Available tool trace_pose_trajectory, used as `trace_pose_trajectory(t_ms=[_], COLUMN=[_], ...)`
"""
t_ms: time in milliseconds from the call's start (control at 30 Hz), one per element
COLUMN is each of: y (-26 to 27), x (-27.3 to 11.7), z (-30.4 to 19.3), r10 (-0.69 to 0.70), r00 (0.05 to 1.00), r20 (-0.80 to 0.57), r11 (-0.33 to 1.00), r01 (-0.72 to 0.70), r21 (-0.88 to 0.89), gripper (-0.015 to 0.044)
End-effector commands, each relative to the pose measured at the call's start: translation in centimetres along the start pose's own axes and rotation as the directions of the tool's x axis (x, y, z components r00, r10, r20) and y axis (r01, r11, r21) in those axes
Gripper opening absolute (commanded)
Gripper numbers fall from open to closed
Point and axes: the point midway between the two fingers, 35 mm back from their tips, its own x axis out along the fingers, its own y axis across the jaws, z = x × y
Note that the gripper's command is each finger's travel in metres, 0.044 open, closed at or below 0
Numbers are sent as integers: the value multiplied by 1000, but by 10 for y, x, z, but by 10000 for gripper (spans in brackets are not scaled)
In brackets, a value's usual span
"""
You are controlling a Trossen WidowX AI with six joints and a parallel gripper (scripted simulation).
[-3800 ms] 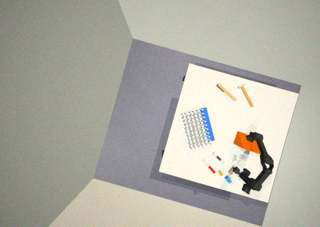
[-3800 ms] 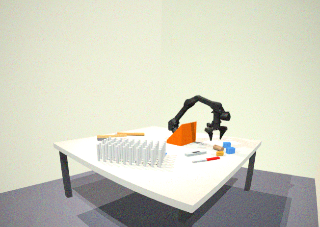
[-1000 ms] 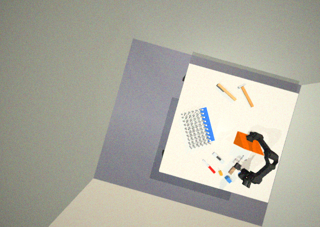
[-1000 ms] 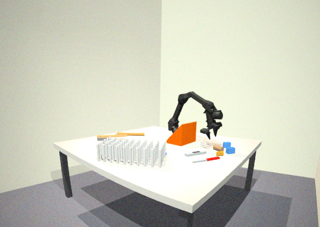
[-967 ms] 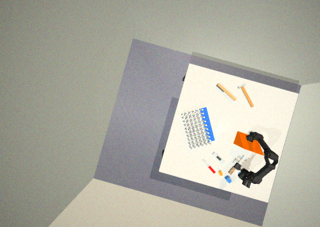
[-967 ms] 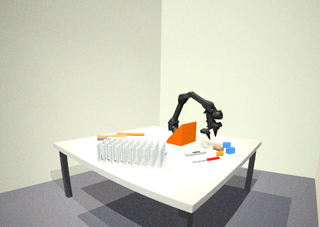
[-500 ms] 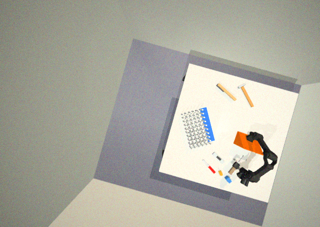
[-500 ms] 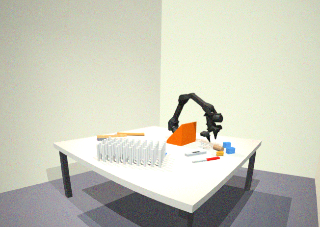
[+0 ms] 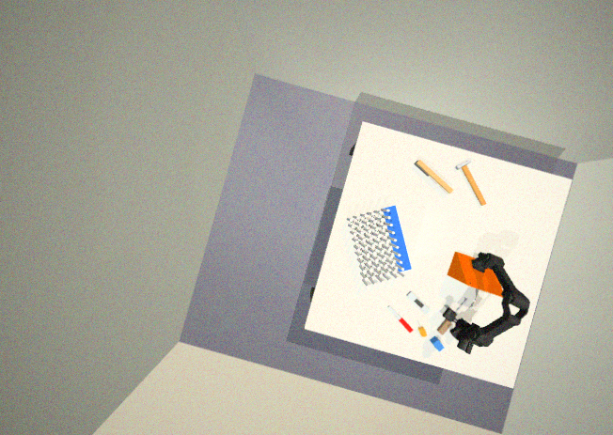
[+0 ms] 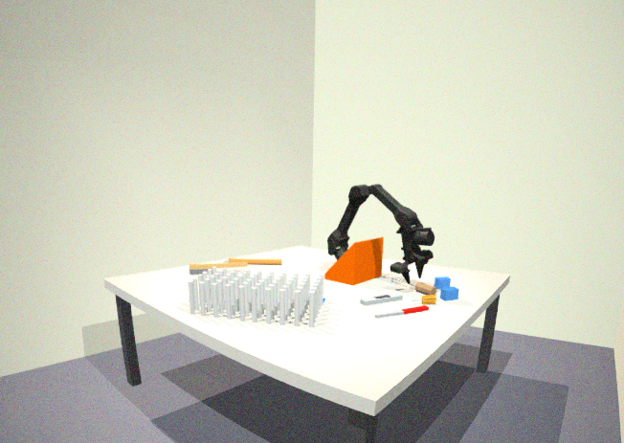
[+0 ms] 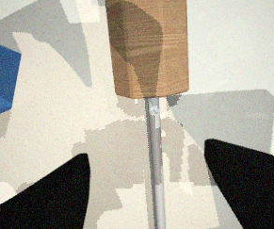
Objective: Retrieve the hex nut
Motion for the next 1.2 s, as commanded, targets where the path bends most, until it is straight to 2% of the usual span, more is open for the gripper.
trace_pose_trajectory(t_ms=[0, 333, 700, 933, 1167], y=[-3, -7, -7, -6, 6], x=[9, 22, 22, 21, -26], z=[-1, -2, -2, -2, -1], r10=[-5, -5, -5, -5, -1], r00=[1000, 1000, 1000, 1000, 1000], r20=[-4, -4, -4, -4, -5], r11=[1000, 1000, 1000, 1000, 1000], r01=[5, 5, 5, 5, 1], r21=[-4, -3, -3, -3, 0], gripper=[280, 280, 0, 0, 0])
